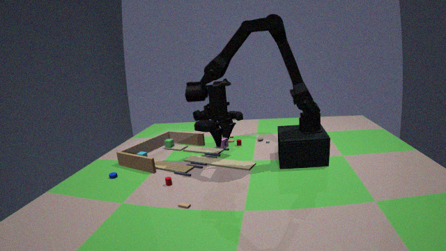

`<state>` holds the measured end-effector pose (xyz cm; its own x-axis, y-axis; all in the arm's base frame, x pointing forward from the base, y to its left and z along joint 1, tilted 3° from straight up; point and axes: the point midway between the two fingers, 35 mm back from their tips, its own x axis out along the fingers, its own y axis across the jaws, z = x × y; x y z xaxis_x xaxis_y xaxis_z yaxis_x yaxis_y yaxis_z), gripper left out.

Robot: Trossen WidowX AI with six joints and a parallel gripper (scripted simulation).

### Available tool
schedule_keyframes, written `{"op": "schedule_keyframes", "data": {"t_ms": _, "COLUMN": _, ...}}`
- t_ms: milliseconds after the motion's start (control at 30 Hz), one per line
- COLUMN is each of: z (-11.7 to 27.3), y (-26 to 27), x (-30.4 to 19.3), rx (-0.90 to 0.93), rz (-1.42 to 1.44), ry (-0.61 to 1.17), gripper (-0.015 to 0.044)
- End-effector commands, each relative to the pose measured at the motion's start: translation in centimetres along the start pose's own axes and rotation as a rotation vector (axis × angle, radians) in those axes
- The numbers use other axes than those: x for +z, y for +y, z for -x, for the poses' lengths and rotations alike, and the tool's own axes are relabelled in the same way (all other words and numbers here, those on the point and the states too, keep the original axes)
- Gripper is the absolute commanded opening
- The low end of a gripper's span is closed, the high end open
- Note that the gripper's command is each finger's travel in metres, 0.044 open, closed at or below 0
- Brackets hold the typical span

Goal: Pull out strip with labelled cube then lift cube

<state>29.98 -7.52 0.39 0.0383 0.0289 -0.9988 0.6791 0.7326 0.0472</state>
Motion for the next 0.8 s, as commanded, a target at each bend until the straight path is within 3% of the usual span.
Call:
{"op": "schedule_keyframes", "data": {"t_ms": 0, "z": 0.6, "y": -0.1, "x": -0.4, "rx": 0.01, "rz": 0.005, "ry": -0.008, "gripper": 0.0}}
{"op": "schedule_keyframes", "data": {"t_ms": 167, "z": 3.7, "y": -0.2, "x": -0.4, "rx": 0.01, "rz": 0.005, "ry": -0.008, "gripper": 0.0}}
{"op": "schedule_keyframes", "data": {"t_ms": 767, "z": 3.8, "y": -0.2, "x": -0.4, "rx": 0.01, "rz": 0.005, "ry": -0.008, "gripper": 0.0}}
